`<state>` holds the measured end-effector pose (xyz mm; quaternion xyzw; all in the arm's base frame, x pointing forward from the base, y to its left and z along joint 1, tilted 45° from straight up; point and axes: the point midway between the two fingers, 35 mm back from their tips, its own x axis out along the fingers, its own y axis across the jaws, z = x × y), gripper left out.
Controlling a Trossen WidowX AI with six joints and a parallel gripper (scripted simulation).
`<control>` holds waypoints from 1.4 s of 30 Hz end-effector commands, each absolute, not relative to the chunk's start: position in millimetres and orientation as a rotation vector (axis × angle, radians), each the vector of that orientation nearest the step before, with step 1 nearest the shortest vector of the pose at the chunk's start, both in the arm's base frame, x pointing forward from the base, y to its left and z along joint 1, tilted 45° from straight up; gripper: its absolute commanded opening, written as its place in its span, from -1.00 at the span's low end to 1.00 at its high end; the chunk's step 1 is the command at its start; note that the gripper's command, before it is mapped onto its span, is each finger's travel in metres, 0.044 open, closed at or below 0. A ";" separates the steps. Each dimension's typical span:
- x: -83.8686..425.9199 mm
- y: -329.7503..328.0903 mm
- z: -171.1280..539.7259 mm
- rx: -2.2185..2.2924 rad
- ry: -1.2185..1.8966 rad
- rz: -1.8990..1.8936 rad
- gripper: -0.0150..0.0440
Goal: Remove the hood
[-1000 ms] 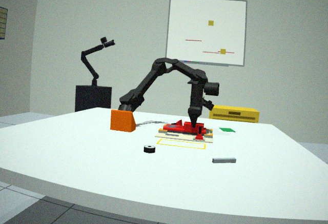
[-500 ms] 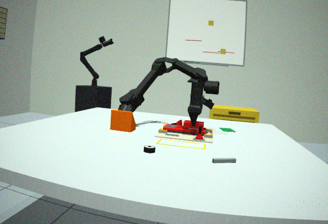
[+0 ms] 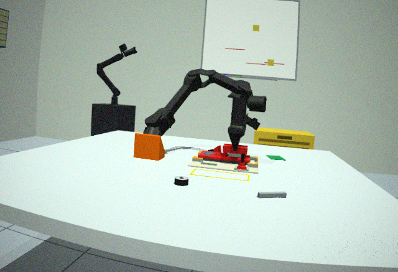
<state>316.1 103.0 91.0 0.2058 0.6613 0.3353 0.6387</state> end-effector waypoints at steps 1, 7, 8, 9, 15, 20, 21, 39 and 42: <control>317.6 100.8 93.4 0.459 1.505 0.765 -0.49; 317.9 98.0 96.2 0.459 1.505 0.765 -0.49; 317.9 97.5 96.6 0.460 1.505 0.765 -0.49; 317.9 97.1 97.1 0.460 1.505 0.765 -0.49; 319.5 90.2 103.7 0.459 1.505 0.764 -0.49; 321.7 76.5 117.3 0.458 1.506 0.763 -0.49; 322.0 73.7 120.2 0.458 1.506 0.763 -0.49; 337.0 16.5 77.8 0.473 1.526 0.719 -0.49; 337.8 4.2 66.8 0.480 1.534 0.708 -0.49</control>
